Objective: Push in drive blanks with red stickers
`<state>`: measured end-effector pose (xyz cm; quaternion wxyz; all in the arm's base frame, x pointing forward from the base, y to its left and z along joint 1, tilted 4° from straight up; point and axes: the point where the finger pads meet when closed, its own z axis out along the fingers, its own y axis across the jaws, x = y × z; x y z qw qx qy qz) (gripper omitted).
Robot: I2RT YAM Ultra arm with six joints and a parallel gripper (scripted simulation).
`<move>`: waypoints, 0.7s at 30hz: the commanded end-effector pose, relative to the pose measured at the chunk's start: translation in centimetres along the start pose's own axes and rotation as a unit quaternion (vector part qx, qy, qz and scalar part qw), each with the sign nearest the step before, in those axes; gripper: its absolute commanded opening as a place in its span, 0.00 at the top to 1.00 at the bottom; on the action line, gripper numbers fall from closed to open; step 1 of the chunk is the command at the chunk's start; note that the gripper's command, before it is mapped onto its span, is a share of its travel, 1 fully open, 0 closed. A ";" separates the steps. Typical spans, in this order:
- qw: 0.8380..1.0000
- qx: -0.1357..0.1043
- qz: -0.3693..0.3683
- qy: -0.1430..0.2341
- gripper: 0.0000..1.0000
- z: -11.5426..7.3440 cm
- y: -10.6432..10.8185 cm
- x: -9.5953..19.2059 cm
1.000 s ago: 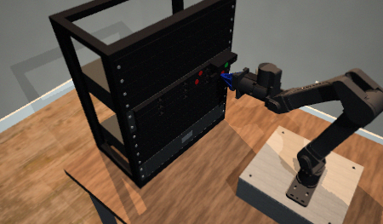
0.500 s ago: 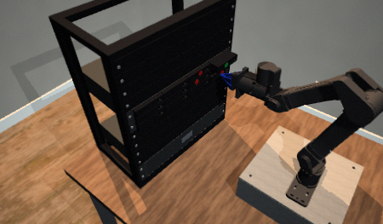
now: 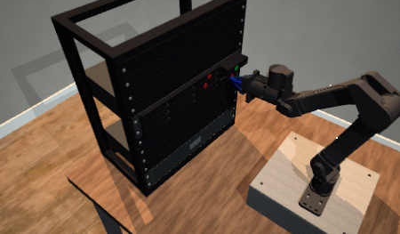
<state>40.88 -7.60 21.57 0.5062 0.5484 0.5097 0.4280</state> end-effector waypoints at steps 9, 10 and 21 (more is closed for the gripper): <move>0.998 -0.065 -0.014 -0.006 1.00 1.2 5.2 -0.2; 0.998 -0.065 -0.014 -0.006 1.00 1.2 5.2 -0.2; 0.998 -0.065 -0.014 -0.006 1.00 1.2 5.2 -0.2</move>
